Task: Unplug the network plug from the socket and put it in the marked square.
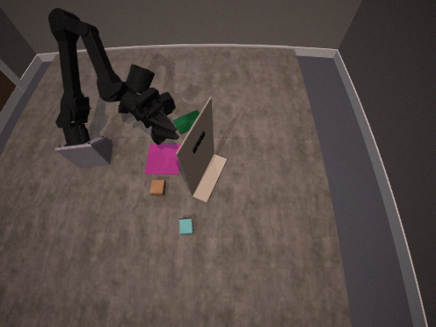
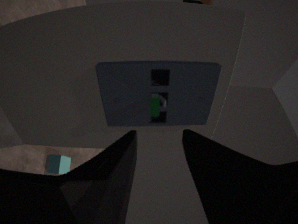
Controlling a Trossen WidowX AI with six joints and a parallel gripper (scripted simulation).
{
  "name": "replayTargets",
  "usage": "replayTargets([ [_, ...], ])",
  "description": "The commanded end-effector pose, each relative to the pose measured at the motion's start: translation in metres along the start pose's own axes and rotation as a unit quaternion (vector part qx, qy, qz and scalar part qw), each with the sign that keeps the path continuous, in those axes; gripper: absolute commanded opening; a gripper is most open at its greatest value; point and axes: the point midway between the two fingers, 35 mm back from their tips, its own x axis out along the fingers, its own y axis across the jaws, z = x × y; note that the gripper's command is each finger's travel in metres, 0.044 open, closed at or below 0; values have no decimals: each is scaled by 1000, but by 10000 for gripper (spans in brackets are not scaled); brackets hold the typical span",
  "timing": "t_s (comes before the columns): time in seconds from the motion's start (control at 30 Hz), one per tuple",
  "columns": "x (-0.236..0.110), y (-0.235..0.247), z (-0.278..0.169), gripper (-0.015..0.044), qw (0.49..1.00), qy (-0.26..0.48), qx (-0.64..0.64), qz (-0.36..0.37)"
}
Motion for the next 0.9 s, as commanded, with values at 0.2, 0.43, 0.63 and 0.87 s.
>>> replayTargets([
  [0.2,13,-1,6,156,1000,-3,-1,-1],
  [0.43,22,-1,8,156,1000,-3,-1,-1],
  [0.63,29,-1,9,156,1000,-4,-1,-1],
  [0.87,38,0,11,156,1000,-4,-1,-1],
])
